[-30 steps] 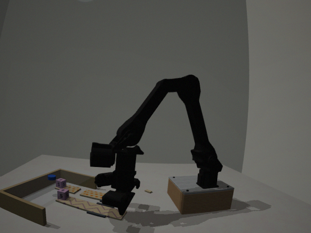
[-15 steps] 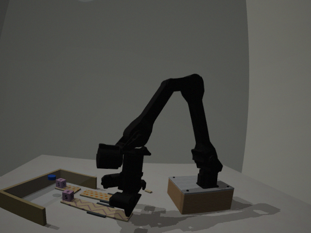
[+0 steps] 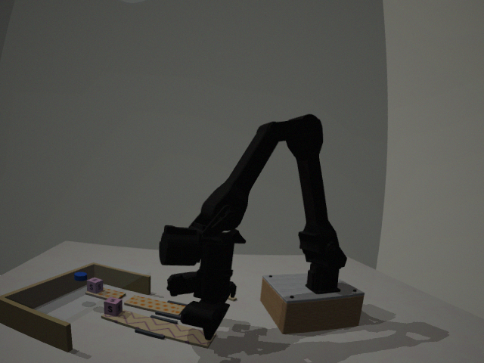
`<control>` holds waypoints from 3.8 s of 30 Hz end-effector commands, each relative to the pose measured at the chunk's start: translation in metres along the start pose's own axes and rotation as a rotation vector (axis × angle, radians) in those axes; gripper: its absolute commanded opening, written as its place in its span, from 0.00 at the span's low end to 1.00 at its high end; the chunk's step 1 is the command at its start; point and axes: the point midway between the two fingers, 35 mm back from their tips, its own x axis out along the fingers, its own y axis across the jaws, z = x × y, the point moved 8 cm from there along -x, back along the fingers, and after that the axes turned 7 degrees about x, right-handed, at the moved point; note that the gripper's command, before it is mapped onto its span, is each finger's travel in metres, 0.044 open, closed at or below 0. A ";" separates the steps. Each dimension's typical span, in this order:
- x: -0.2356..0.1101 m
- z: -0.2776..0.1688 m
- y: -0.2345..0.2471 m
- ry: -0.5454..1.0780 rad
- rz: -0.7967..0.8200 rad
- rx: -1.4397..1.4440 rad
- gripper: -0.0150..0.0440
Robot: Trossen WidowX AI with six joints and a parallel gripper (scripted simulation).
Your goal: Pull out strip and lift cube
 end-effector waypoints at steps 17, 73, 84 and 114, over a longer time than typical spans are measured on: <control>0.006 -0.034 -0.008 0.032 -0.023 -0.001 0.25; -0.042 -0.014 -0.003 0.031 -0.021 -0.082 0.79; -0.044 0.027 -0.004 0.026 -0.021 -0.082 1.00; -0.055 0.126 0.003 0.017 -0.022 -0.082 1.00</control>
